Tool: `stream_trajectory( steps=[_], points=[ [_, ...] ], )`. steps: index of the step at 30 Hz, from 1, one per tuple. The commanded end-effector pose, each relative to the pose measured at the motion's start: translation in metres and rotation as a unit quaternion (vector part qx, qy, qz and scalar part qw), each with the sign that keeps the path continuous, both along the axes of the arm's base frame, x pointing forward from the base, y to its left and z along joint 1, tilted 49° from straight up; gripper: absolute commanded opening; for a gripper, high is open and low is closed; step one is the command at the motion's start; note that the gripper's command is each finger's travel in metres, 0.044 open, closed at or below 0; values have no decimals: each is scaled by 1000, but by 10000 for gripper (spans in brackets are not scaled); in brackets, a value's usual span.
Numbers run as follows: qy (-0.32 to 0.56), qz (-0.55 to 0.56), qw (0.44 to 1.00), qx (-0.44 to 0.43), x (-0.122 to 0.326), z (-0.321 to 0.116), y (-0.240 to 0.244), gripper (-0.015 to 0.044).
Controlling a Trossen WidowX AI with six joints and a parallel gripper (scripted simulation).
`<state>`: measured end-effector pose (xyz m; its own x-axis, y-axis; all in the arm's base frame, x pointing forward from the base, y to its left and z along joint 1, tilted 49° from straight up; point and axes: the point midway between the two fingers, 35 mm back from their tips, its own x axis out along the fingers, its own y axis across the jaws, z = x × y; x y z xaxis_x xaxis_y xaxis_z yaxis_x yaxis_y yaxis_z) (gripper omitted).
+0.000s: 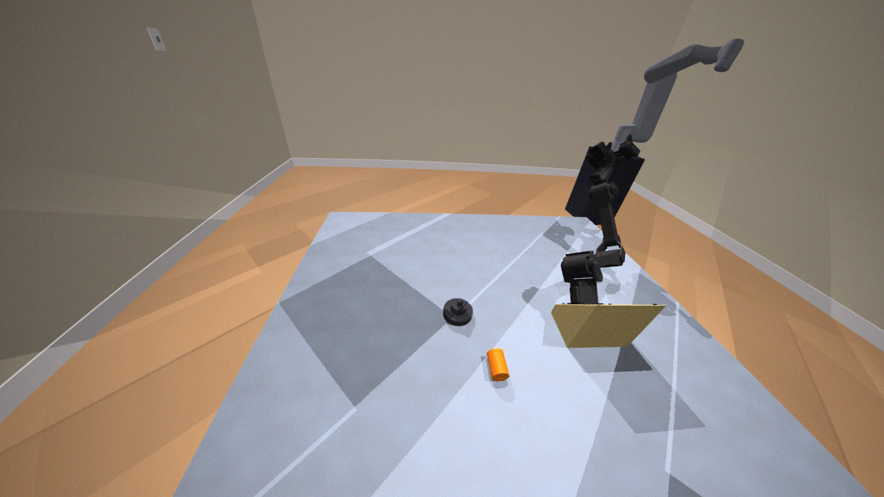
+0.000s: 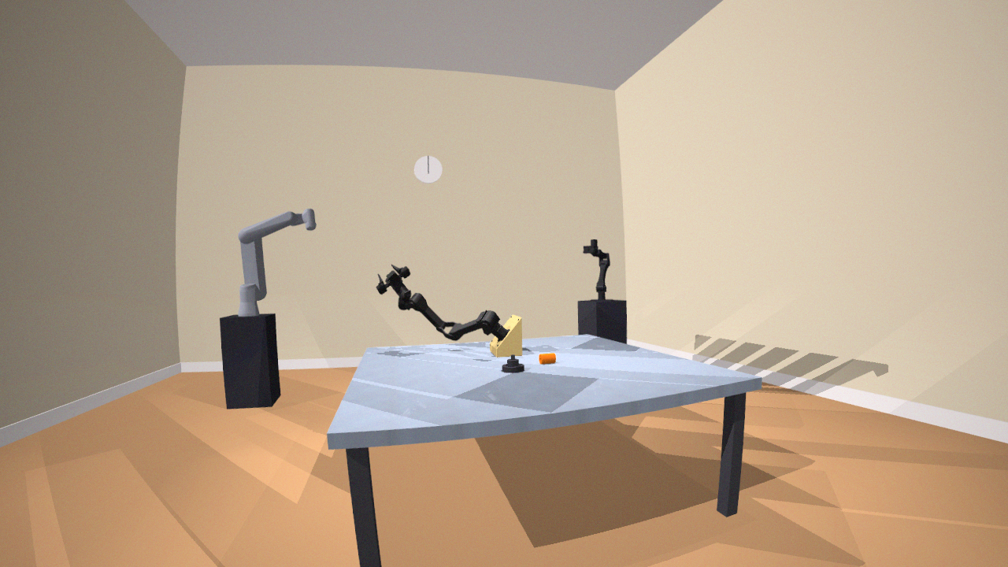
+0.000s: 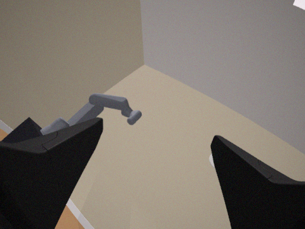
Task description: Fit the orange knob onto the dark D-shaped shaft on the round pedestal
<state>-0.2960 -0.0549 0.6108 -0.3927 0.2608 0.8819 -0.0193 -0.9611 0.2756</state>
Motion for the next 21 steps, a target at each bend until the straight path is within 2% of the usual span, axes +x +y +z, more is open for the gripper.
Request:
stream_trajectory(
  steps=[1,4,7,11,16,21],
  points=[
    [6,-5,1000,1,6,3,1,426],
    [76,-65,995,10,74,35,20,440],
    [110,-97,989,9,108,47,30,440],
    [172,-163,972,0,178,63,51,440],
    [248,-251,935,-29,272,69,82,440],
    [308,-342,884,-78,361,56,113,440]
  ],
)
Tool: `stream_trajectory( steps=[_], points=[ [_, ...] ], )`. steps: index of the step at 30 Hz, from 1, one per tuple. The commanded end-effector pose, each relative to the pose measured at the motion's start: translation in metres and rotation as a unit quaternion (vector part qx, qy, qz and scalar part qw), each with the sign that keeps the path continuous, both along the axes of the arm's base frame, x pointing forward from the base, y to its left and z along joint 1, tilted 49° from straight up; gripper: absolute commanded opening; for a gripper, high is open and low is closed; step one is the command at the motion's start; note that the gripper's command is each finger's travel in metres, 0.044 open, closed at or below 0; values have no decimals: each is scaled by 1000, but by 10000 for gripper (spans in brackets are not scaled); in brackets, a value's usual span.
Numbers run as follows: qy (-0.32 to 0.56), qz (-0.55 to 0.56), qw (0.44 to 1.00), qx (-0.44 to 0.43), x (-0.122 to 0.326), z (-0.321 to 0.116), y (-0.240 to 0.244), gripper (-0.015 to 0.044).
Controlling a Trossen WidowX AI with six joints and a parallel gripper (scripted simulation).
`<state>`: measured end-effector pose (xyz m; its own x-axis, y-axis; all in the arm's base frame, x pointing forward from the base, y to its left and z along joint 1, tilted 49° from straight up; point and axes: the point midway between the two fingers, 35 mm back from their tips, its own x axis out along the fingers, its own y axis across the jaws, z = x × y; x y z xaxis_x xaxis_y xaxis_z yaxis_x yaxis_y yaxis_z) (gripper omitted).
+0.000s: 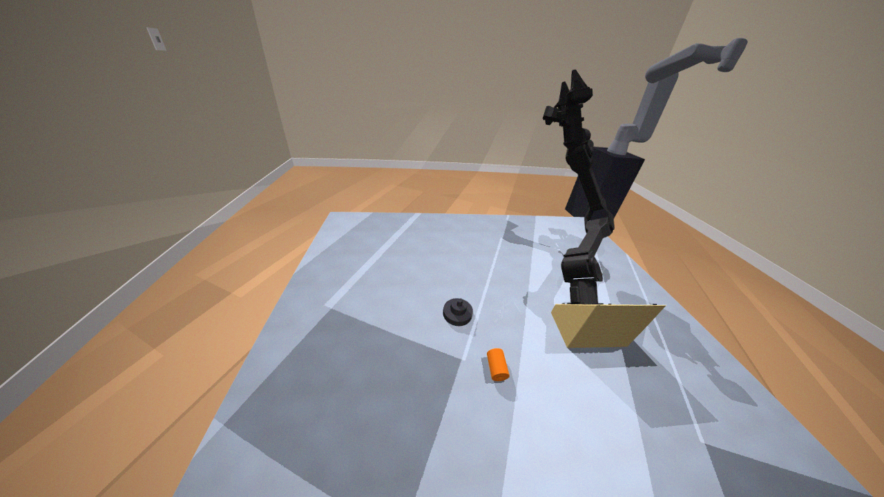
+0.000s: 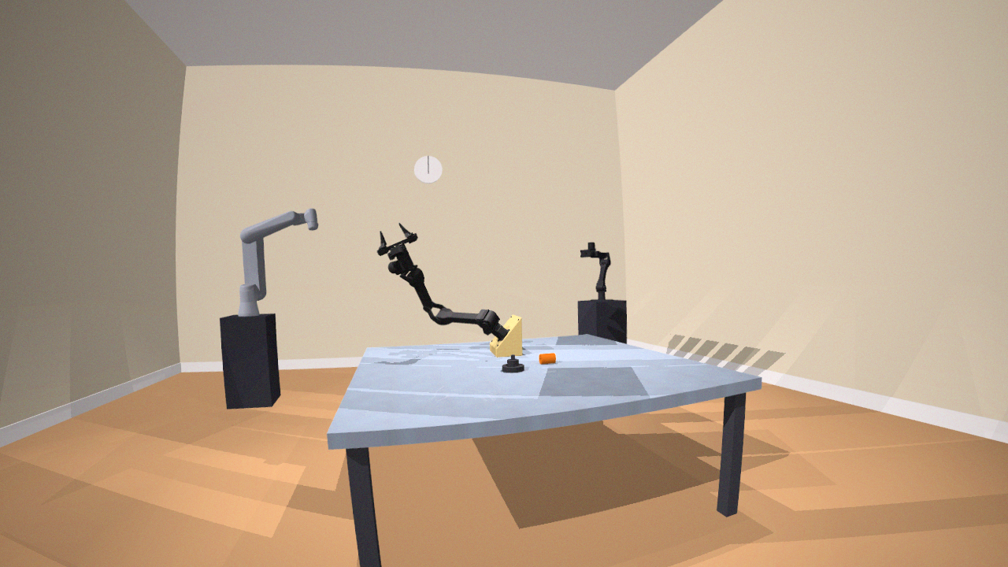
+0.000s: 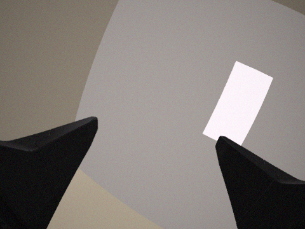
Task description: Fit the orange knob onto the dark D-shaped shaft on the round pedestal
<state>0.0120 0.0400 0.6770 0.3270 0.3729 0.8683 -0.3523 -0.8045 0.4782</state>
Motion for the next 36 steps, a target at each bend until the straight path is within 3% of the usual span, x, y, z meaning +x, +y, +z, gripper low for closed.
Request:
stream_trajectory(
  steps=[1,10,18,28,36],
  points=[
    [62,-70,994,-48,71,-15,24,440],
    [179,-224,932,-222,217,-87,77,440],
    [251,-314,808,-431,320,-197,115,440],
    [244,-321,555,-728,395,-374,138,440],
    [146,-193,295,-924,395,-531,134,440]
  ],
)
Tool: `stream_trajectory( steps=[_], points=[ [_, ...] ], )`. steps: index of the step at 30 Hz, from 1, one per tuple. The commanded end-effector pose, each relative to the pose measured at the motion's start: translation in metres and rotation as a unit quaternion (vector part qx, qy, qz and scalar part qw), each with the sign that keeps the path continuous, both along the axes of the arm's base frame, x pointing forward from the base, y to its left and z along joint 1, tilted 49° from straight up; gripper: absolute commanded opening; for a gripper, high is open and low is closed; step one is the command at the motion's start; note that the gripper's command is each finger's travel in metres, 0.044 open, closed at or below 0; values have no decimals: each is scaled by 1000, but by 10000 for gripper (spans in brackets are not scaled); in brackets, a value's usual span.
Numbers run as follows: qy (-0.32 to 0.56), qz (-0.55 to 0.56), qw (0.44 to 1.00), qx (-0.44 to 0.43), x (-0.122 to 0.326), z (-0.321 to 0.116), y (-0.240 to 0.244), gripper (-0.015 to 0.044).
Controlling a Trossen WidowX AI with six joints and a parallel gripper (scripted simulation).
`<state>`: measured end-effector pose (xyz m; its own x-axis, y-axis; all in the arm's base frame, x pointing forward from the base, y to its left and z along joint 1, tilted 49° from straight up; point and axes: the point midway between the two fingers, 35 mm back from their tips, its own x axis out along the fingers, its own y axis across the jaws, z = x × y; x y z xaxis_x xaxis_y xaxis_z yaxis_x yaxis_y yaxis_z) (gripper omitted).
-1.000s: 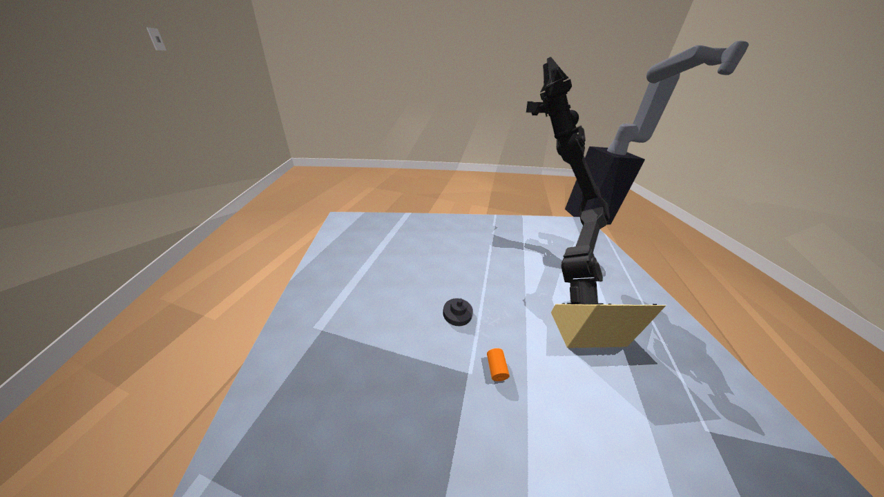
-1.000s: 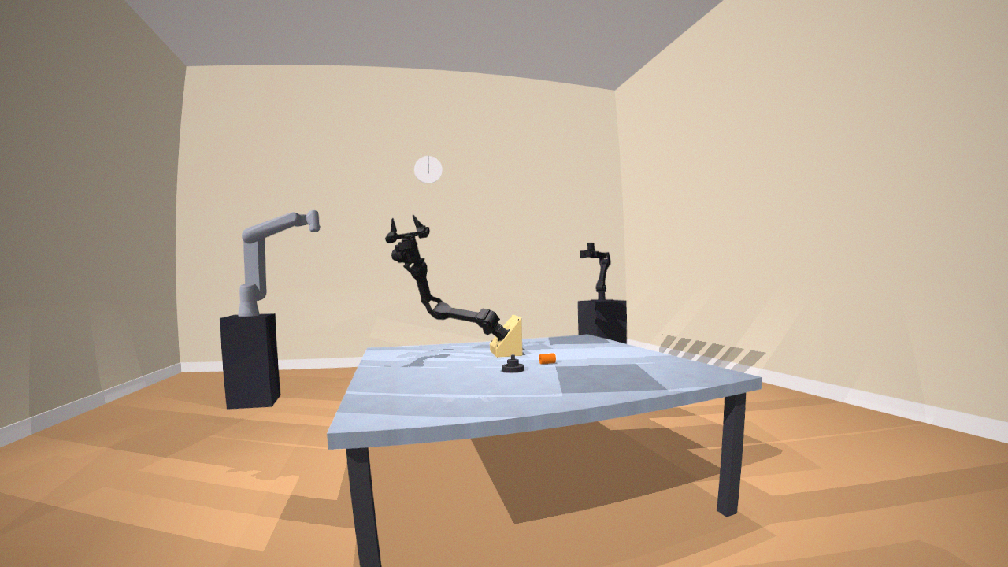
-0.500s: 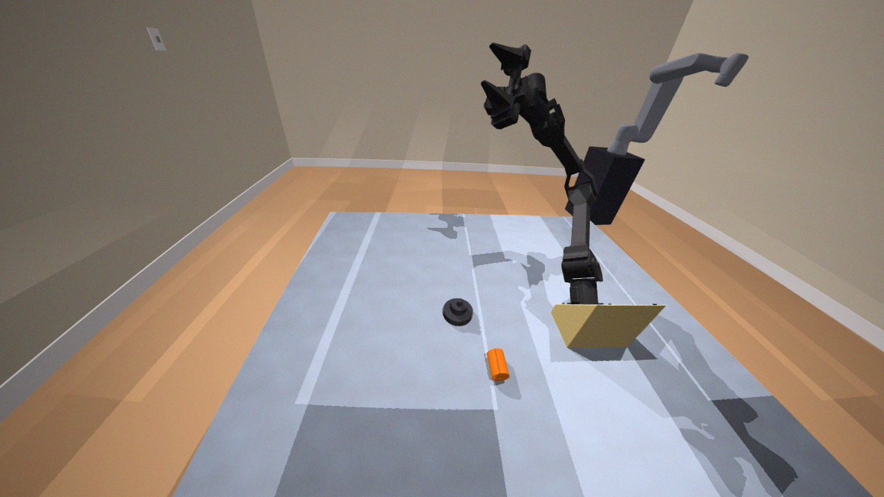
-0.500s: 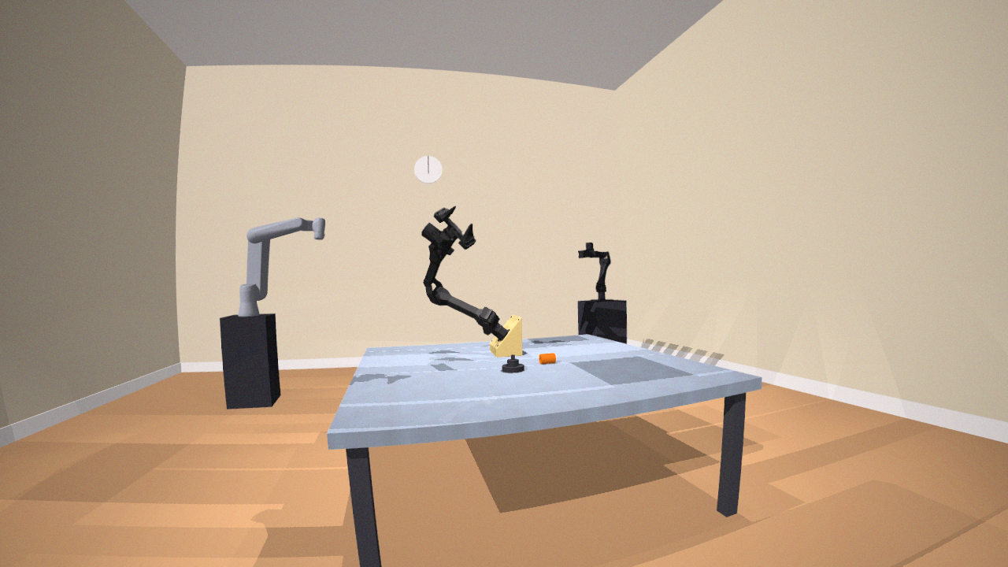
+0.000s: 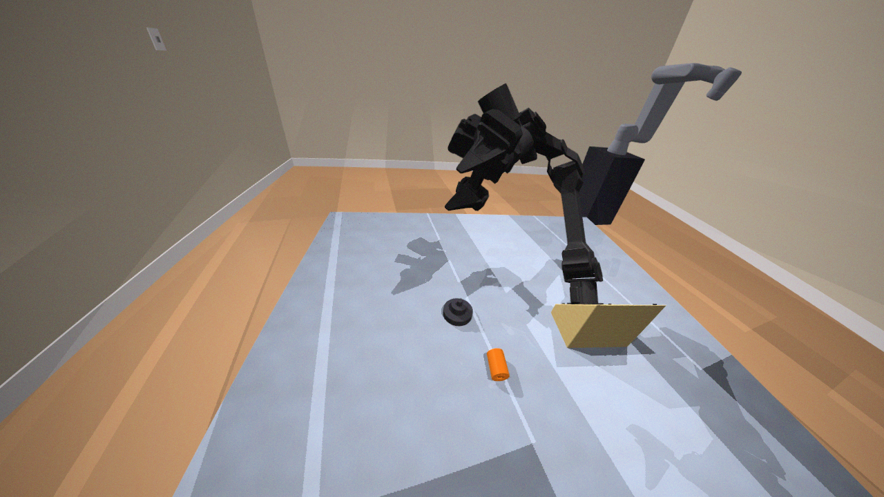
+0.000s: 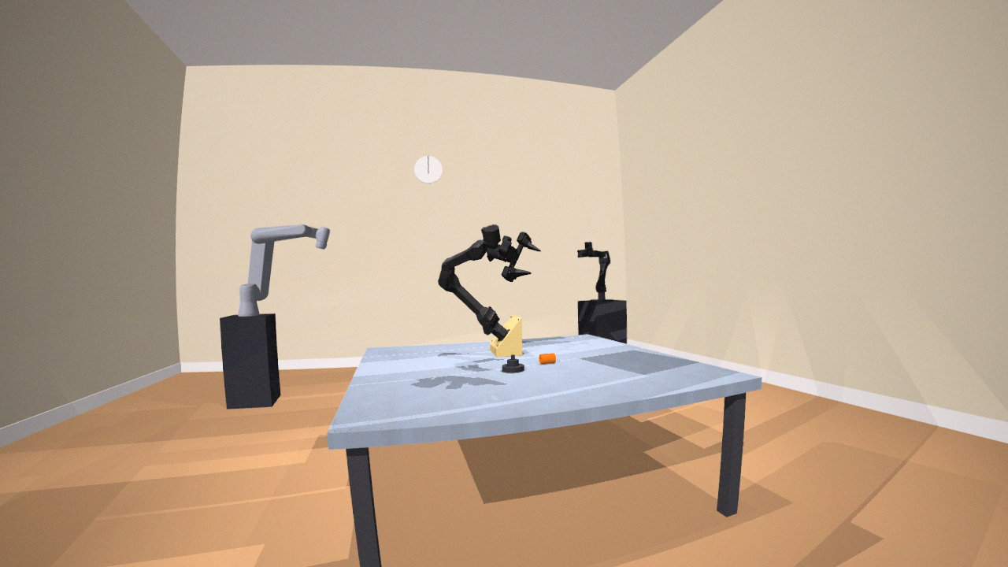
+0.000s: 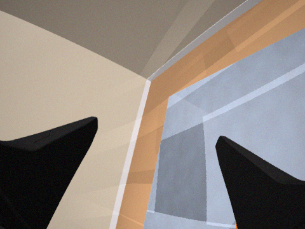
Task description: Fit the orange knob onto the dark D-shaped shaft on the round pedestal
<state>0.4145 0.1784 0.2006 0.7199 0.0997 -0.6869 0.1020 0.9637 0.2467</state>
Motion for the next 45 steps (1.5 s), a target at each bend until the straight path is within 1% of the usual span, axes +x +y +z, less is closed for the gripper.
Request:
stream_trajectory(
  steps=[1,4,6,8,12,16,17,19,27,31,45],
  points=[
    [93,68,983,-144,-11,-74,-7,440],
    [176,140,940,-257,-26,-130,-21,440],
    [236,196,893,-328,-39,-165,-34,440],
    [298,257,833,-390,-56,-197,-48,440],
    [415,386,674,-474,-94,-248,-80,440],
    [511,505,485,-498,-133,-282,-113,440],
    [522,521,456,-497,-138,-285,-117,440],
    [527,528,443,-496,-141,-287,-119,440],
    [527,528,443,-496,-141,-288,-120,440],
    [528,528,443,-497,-144,-302,-137,440],
    [528,528,443,-497,-146,-314,-149,440]
  ],
)
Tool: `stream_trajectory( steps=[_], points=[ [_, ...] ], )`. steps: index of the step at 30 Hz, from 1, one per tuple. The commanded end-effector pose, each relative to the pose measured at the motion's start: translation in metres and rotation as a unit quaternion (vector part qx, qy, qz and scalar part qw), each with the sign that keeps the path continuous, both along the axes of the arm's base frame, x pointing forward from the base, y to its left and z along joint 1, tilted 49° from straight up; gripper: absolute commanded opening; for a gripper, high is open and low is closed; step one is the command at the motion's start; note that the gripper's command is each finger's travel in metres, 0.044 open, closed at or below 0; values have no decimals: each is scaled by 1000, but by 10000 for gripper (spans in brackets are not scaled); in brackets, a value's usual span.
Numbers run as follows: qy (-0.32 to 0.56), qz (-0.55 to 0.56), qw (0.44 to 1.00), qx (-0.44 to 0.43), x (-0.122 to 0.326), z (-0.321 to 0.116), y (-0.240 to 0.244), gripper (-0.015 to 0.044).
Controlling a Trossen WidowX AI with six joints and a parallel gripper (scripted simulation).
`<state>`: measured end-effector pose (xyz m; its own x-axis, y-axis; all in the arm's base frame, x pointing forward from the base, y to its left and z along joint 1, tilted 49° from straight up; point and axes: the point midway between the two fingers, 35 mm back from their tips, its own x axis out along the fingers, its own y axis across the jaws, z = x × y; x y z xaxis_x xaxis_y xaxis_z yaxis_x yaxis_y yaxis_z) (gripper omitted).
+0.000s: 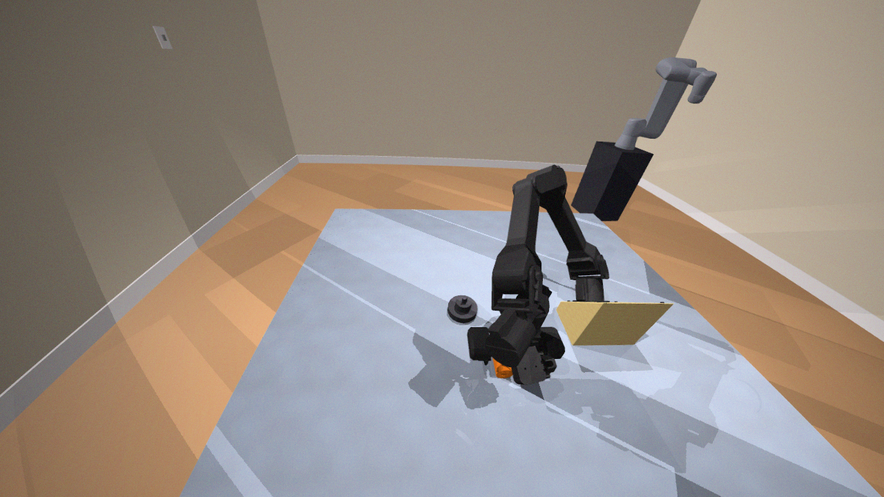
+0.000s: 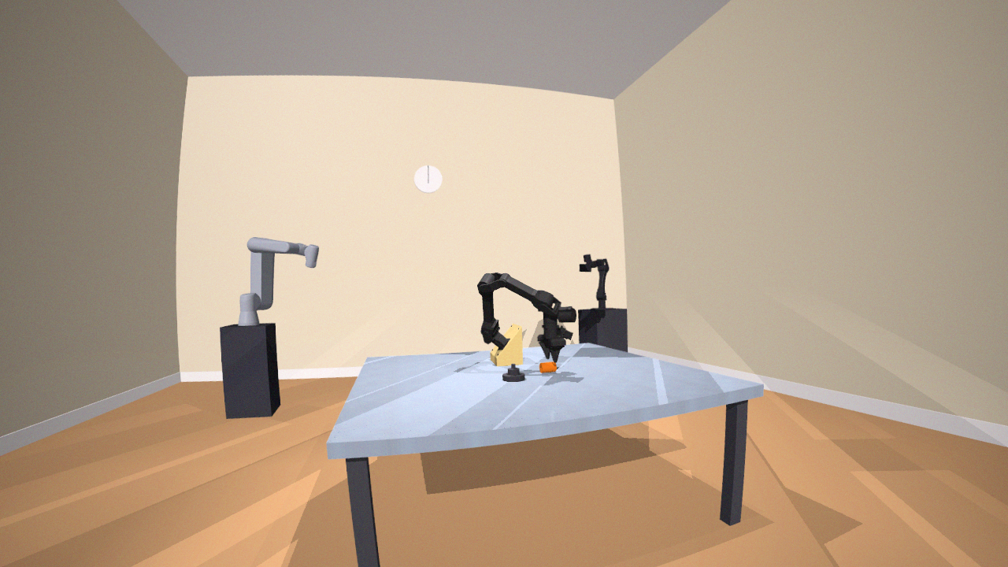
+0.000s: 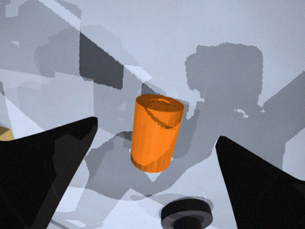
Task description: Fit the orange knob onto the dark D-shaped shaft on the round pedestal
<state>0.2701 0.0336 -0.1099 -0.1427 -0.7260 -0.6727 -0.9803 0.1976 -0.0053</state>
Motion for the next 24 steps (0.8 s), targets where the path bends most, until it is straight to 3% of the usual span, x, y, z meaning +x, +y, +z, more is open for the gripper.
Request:
stream_trajectory(
  steps=[1,20,24],
  points=[
    [3,3,1000,-2,-2,-5,-5,440],
    [3,3,1000,-4,-7,-23,-27,440],
    [3,3,1000,-4,-7,-23,-27,335]
  ],
)
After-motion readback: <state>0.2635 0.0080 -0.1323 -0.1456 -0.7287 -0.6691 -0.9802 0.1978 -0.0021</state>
